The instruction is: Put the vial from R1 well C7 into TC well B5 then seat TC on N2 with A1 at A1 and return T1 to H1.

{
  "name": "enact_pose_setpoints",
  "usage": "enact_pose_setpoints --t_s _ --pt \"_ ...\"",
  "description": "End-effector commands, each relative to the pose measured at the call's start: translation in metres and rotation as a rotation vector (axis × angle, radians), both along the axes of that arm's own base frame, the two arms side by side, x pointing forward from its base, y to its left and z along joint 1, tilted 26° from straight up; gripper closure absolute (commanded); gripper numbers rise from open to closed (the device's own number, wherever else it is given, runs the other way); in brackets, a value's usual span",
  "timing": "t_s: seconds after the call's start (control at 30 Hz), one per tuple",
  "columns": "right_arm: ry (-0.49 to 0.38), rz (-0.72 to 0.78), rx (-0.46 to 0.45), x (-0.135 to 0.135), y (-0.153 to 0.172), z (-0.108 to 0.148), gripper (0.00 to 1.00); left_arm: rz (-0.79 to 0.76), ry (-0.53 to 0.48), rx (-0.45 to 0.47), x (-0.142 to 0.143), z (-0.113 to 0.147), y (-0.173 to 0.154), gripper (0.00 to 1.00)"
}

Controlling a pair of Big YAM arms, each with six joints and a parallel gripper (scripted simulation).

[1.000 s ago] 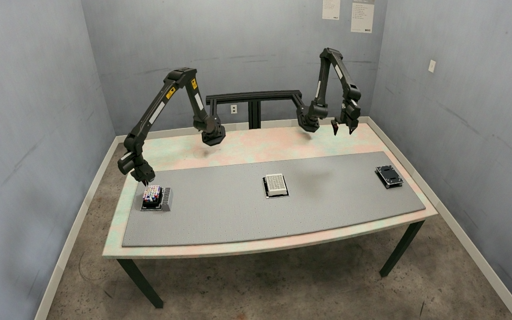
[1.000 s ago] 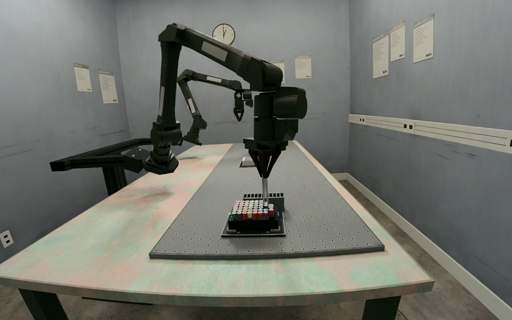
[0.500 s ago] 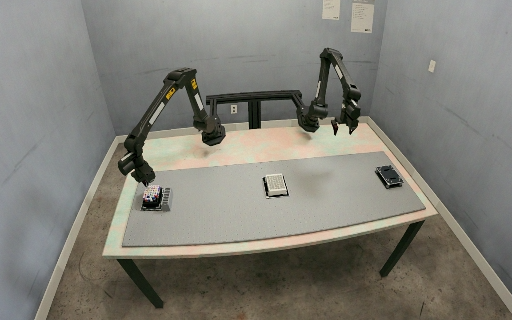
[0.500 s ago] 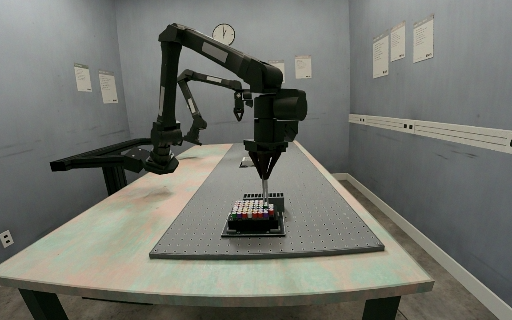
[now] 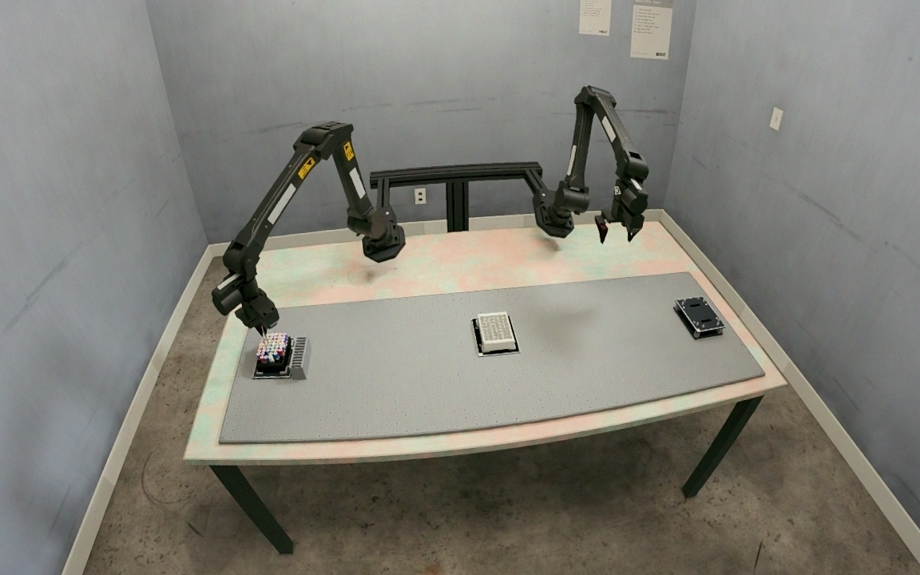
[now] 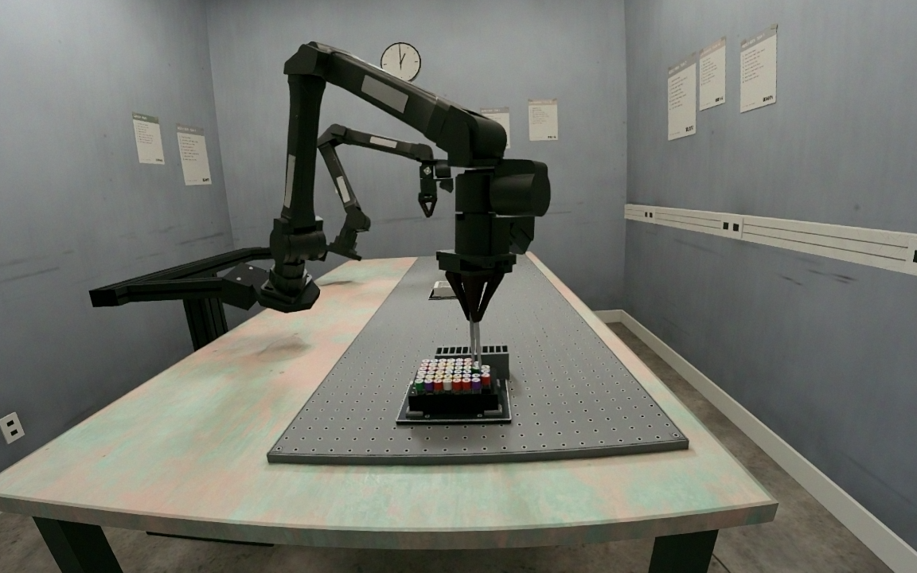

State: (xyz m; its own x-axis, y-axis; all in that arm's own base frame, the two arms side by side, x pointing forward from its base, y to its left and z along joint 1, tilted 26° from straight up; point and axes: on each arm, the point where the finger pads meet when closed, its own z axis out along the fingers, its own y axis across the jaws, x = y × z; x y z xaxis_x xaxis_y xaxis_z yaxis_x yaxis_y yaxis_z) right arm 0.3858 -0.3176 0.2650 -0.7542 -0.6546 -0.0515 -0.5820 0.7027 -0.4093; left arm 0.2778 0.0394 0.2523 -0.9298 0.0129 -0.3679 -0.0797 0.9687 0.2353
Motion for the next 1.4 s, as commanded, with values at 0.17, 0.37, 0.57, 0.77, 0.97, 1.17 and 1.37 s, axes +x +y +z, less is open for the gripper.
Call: enact_pose_setpoints --t_s 0.17,0.37,0.57,0.77,0.97,1.17,1.37 --pt "0.006 0.006 0.000 0.0036 0.0025 0.0001 0.89 -0.014 -0.036 0.002 0.0045 0.0158 0.0002 0.00" --pt "0.008 0.006 0.002 0.0032 0.0028 -0.0001 0.89 -0.014 -0.036 0.002 0.0045 0.0158 0.0002 0.00" --pt "0.010 0.006 0.003 0.0027 0.0031 -0.0004 0.89 -0.014 -0.036 0.002 0.0045 0.0158 0.0002 0.00" --pt "0.008 0.006 0.002 0.0030 0.0029 -0.0002 0.90 -0.014 -0.036 0.002 0.0045 0.0158 0.0002 0.00" --pt "0.008 0.006 0.002 0.0030 0.0029 -0.0002 0.91 -0.014 -0.036 0.002 0.0045 0.0158 0.0002 0.00" --pt "0.008 0.006 0.002 0.0030 0.0029 -0.0002 0.91 -0.014 -0.036 0.002 0.0045 0.0158 0.0002 0.00" --pt "0.008 0.006 0.002 0.0030 0.0029 -0.0002 0.91 -0.014 -0.036 0.002 0.0045 0.0158 0.0002 0.00"
